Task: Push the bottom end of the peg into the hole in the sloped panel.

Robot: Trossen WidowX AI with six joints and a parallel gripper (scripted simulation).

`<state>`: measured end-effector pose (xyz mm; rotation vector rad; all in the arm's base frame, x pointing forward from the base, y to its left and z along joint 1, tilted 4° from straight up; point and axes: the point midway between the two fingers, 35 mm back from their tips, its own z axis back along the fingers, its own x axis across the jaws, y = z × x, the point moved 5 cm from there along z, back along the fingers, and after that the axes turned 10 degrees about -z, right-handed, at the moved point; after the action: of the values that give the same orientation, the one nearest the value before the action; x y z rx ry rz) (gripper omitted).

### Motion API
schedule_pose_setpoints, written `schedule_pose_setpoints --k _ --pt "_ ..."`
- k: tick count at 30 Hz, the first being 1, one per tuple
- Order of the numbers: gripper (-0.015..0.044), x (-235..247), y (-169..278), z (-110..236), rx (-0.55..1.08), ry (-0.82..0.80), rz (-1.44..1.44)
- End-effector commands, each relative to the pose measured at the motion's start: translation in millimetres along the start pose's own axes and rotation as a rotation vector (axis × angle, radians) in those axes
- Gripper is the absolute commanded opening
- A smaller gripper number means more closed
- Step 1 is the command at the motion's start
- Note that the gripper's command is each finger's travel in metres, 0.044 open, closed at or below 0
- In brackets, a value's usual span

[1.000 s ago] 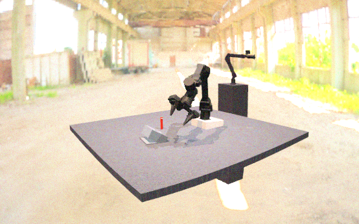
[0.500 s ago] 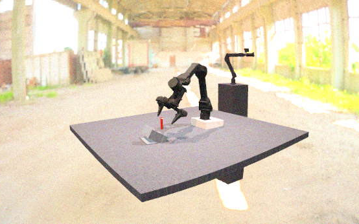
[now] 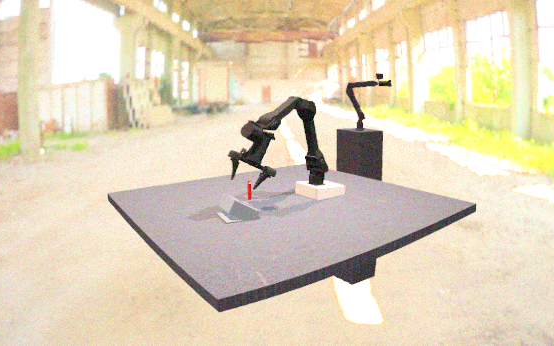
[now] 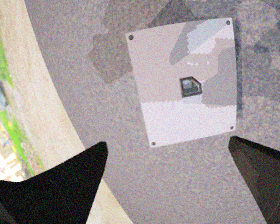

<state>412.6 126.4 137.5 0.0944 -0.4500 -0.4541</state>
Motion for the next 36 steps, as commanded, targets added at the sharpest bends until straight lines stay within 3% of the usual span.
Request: schedule_pose_setpoints --k 1,36 --pt "0.0440 4.2 -17.4 -2.3 -0.031 0.027 -0.014" --pt "0.0440 21.9 -191.4 12.2 -0.265 0.283 -0.286"
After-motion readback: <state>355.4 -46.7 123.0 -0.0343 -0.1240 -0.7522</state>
